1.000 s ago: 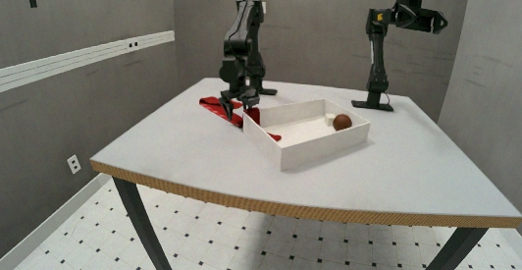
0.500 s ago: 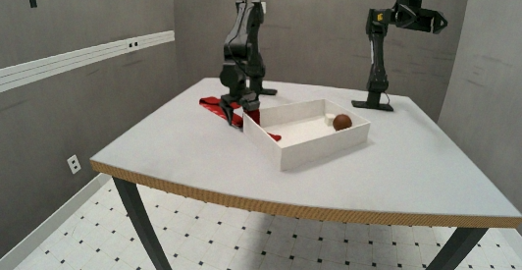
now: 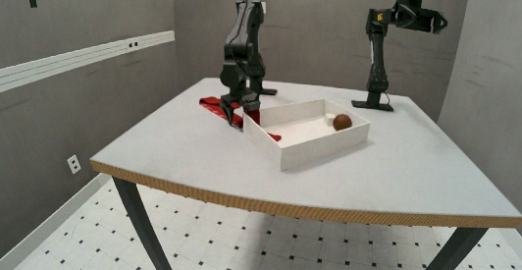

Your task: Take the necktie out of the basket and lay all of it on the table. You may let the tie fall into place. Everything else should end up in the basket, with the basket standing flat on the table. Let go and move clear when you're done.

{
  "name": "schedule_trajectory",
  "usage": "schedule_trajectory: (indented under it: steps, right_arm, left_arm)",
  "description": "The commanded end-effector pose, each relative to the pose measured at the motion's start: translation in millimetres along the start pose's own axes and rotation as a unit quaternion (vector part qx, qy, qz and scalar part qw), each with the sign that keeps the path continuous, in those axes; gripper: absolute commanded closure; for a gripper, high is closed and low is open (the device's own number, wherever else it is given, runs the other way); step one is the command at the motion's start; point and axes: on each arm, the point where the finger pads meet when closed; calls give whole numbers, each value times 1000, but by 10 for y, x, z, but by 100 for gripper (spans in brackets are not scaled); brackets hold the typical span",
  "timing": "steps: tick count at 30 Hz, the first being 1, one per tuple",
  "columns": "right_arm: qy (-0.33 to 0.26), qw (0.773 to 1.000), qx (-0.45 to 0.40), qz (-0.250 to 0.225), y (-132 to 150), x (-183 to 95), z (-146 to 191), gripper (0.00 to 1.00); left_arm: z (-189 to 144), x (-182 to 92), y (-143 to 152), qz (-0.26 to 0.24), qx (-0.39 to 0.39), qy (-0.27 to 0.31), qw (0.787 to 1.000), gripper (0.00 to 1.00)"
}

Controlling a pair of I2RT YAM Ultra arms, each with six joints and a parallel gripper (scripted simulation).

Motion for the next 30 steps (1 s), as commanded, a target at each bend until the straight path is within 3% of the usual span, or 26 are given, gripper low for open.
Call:
schedule_trajectory:
  steps: [1, 9, 30]
  right_arm:
    - [-5, 1000, -5, 1, -21, 69, 47, 29]
    - [-5, 1000, -5, 1, -21, 69, 47, 29]
    - [-5, 1000, -5, 1, -21, 69, 47, 57]
  left_arm:
    - [0, 0, 0, 0, 0, 0, 1000, 0]
    - [0, 0, 0, 0, 0, 0, 1000, 0]
    - [0, 0, 0, 0, 0, 0, 1000, 0]
Point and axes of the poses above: on each arm, the point where the finger pads meet when closed, its own x axis out along the fingers, its own z axis across the jaws, y = z × x, and after that the axes turned 6 degrees about -x, right-handed
